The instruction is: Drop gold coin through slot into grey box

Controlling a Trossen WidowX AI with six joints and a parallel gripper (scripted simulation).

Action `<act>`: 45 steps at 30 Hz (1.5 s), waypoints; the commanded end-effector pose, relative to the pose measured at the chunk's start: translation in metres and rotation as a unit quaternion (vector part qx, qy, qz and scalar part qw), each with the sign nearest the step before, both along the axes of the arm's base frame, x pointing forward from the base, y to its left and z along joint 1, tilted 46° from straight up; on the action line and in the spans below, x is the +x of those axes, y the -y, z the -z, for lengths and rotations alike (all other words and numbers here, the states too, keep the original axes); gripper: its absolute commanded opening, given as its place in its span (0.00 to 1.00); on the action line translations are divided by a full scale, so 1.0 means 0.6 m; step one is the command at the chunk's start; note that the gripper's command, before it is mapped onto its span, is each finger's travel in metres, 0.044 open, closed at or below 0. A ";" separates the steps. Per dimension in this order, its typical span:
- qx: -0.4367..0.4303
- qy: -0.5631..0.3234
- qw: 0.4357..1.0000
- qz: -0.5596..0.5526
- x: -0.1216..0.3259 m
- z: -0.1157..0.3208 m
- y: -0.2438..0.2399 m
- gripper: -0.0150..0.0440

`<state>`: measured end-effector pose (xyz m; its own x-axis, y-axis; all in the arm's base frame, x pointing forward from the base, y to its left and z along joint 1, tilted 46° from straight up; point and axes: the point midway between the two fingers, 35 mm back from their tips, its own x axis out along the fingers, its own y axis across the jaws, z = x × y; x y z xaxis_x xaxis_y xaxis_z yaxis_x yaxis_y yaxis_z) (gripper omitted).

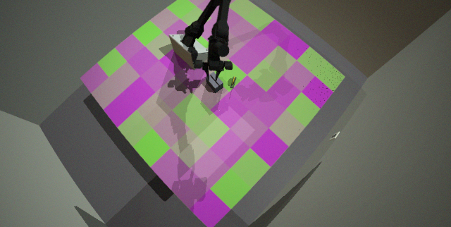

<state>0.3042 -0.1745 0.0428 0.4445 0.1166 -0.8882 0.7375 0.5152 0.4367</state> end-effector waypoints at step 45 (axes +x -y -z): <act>0.333 -0.208 0.919 -0.030 0.071 0.048 -0.389 0.53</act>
